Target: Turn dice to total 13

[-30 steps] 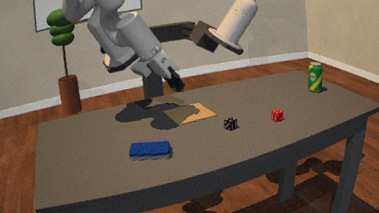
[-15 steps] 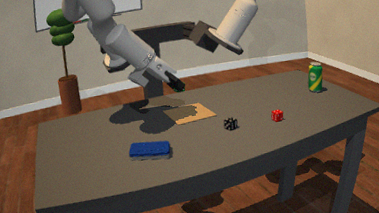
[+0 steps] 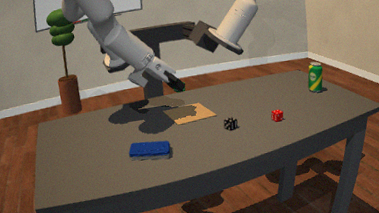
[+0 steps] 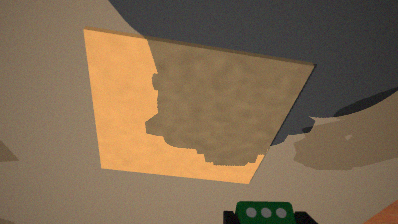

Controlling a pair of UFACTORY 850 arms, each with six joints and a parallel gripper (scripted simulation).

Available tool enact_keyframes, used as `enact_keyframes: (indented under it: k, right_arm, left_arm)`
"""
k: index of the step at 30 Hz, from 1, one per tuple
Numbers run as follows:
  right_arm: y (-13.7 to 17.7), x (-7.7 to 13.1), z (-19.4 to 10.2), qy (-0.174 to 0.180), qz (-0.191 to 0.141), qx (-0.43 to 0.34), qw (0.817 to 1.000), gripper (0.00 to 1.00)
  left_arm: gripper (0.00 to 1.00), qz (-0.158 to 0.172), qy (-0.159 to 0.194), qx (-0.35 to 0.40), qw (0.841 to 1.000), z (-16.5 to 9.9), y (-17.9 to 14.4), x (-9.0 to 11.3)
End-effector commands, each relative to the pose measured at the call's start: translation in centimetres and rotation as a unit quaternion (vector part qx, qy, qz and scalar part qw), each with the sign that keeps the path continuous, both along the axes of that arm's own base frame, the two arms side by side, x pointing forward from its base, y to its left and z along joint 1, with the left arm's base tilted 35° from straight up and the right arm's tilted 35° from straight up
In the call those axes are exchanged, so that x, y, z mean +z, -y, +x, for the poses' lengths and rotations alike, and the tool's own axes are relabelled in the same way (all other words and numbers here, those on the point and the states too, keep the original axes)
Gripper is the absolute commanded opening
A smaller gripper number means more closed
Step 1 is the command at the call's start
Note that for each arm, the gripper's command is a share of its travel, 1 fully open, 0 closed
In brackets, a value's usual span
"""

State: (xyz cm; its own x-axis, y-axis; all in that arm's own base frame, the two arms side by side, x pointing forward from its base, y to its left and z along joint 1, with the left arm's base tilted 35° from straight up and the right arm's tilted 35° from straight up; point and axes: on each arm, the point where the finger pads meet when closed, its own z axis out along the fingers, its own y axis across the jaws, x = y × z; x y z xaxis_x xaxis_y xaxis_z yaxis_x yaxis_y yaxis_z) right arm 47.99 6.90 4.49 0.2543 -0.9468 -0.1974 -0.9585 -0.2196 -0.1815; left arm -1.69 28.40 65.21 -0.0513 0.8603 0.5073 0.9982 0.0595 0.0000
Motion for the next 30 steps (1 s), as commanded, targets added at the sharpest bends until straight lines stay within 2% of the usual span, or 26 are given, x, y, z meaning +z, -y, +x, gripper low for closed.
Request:
enact_keyframes:
  k: [1,14,30]
  right_arm:
    - [0.0,0.0,0.0,0.0,0.0,0.0,1.0,0.28]
    - [0.1,-0.3,0.1,0.0,0.0,0.0,1.0,0.28]
    - [1.0,-1.6,0.6,0.0,0.0,0.0,1.0,0.28]
  left_arm:
    - [1.0,0.001,0.0,0.0,1.0,0.0,0.0,0.1]
    - [1.0,0.001,0.0,0.0,1.0,0.0,0.0,0.1]
    - [1.0,0.001,0.0,0.0,1.0,0.0,0.0,0.1]
